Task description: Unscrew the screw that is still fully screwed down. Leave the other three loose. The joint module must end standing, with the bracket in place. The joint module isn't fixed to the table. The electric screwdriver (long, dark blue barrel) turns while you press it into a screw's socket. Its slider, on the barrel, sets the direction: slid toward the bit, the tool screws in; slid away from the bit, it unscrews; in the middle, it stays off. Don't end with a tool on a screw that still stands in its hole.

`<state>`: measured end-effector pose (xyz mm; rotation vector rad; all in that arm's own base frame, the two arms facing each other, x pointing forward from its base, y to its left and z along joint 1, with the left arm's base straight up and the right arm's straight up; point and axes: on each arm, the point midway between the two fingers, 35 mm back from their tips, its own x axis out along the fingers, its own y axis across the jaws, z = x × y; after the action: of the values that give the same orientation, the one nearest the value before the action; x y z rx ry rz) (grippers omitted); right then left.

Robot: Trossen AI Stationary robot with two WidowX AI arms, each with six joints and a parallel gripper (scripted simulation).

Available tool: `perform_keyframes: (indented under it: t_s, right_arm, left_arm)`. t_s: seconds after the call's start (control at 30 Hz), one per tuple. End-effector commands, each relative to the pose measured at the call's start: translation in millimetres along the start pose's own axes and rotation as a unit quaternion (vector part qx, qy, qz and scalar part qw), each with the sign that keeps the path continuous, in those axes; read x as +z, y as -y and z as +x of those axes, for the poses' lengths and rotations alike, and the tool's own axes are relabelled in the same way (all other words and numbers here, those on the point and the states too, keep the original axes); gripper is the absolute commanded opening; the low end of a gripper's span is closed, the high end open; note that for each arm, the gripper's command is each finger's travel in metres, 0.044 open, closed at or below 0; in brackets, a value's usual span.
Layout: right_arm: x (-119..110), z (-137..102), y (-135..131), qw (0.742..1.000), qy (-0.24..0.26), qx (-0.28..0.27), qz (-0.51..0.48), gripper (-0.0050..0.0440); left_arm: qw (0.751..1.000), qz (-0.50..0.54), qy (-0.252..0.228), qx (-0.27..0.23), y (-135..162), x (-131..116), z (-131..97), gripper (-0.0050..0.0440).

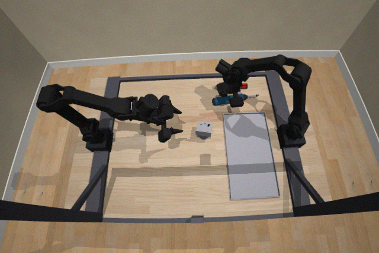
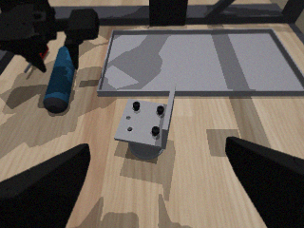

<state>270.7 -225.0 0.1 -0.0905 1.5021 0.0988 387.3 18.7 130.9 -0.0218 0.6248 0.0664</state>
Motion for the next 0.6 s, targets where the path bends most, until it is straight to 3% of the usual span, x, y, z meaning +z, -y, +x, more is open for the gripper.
perform_keyframes:
  t_s: [0.0, 0.1, 0.57]
  right_arm:
    - [7, -45, 10, 0.999, 0.022, -0.023, -0.002, 0.0305]
    - [7, -58, 9, 0.999, 0.022, -0.023, -0.002, 0.0305]
    - [7, -53, 8, 1.0, 0.018, -0.018, -0.002, 0.0305]
  left_arm:
    - [1.0, -0.002, 0.021, 0.002, -1, 15, -6, 0.04]
    - [1.0, -0.002, 0.021, 0.002, -1, 15, -6, 0.04]
    - [1.0, -0.002, 0.021, 0.002, -1, 15, -6, 0.04]
